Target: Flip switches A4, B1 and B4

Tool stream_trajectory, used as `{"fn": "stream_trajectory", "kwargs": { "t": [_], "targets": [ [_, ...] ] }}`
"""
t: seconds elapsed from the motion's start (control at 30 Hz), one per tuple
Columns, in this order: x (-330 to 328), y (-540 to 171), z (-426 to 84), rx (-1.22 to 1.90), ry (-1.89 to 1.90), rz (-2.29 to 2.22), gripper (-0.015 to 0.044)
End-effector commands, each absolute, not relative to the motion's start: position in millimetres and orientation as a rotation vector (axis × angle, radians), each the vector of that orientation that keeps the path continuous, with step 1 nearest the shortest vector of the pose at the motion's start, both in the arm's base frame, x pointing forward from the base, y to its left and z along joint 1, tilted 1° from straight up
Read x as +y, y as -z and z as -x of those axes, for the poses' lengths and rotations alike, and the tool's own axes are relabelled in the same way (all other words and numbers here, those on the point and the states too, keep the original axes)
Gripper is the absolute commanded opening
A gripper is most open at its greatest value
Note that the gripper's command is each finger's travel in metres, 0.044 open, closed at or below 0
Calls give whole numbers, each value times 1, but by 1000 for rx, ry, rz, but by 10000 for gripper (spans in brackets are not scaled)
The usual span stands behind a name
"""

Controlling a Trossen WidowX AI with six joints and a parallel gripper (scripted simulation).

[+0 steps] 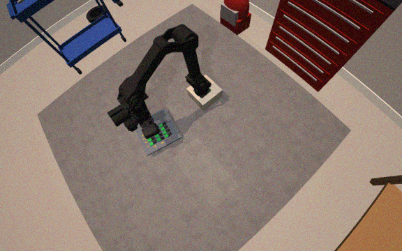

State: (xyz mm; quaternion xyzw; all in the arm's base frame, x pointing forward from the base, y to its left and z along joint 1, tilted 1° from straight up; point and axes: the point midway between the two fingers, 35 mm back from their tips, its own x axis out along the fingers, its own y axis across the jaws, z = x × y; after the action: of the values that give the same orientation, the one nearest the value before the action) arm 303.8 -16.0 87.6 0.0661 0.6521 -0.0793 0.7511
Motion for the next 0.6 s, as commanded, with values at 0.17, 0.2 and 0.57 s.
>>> {"fn": "stream_trajectory", "kwargs": {
  "t": [0.17,0.2,0.57],
  "targets": [
    [17,-91,-295,1450,176,-148,0],
    [17,-91,-295,1450,176,-148,0],
    [17,-91,-295,1450,176,-148,0]
  ]
}}
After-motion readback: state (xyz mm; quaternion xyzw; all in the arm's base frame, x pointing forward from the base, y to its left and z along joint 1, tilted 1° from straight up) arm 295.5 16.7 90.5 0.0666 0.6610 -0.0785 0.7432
